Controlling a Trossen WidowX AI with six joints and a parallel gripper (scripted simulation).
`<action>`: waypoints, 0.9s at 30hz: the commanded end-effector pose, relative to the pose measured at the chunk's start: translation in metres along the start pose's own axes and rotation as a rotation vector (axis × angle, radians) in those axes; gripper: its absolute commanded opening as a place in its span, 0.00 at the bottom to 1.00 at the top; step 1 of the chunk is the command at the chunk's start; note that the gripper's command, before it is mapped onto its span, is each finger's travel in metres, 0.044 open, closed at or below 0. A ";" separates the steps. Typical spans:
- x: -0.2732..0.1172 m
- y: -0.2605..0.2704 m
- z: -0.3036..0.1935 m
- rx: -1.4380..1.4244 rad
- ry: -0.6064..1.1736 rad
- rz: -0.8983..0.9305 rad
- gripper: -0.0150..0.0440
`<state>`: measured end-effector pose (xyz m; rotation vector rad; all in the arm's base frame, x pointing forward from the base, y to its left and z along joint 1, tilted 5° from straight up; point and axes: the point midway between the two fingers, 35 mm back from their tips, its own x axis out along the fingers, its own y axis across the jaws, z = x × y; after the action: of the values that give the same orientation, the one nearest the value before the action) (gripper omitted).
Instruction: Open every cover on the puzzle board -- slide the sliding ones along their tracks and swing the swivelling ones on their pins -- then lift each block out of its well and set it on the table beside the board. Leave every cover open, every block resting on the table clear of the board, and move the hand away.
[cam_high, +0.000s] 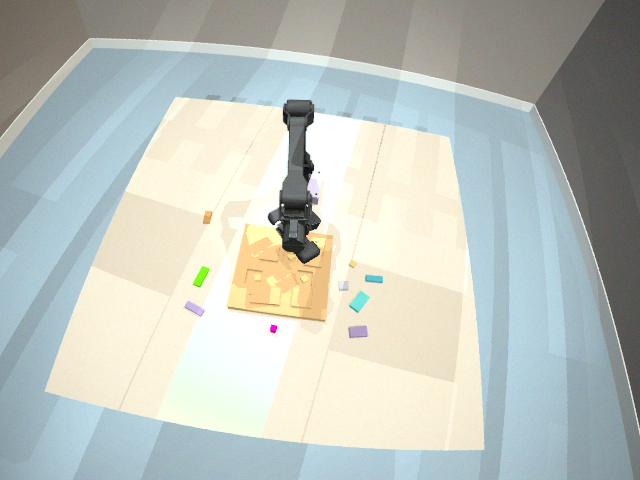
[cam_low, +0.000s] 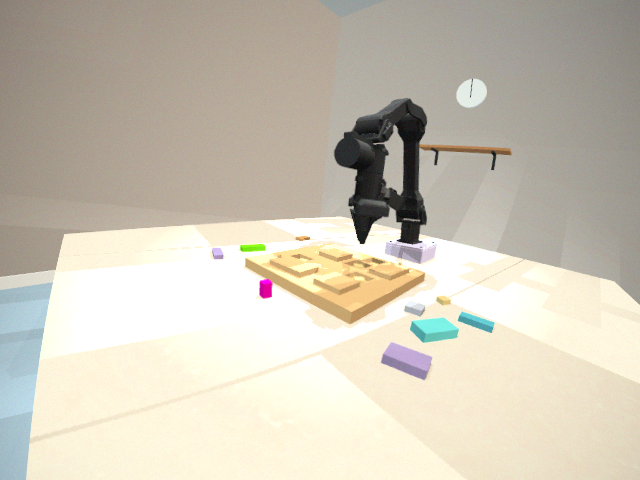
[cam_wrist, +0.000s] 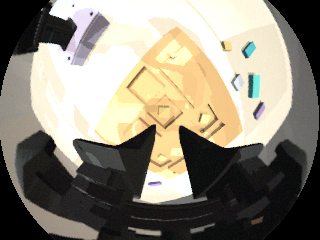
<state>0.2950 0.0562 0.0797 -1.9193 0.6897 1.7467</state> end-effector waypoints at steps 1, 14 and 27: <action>0.012 0.002 0.001 0.001 -0.006 0.009 0.50; 0.028 0.002 0.002 0.001 -0.006 0.009 0.50; 0.028 0.002 0.002 0.001 -0.006 0.009 0.50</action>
<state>0.2943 0.0539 0.0526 -1.9100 0.7000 1.7530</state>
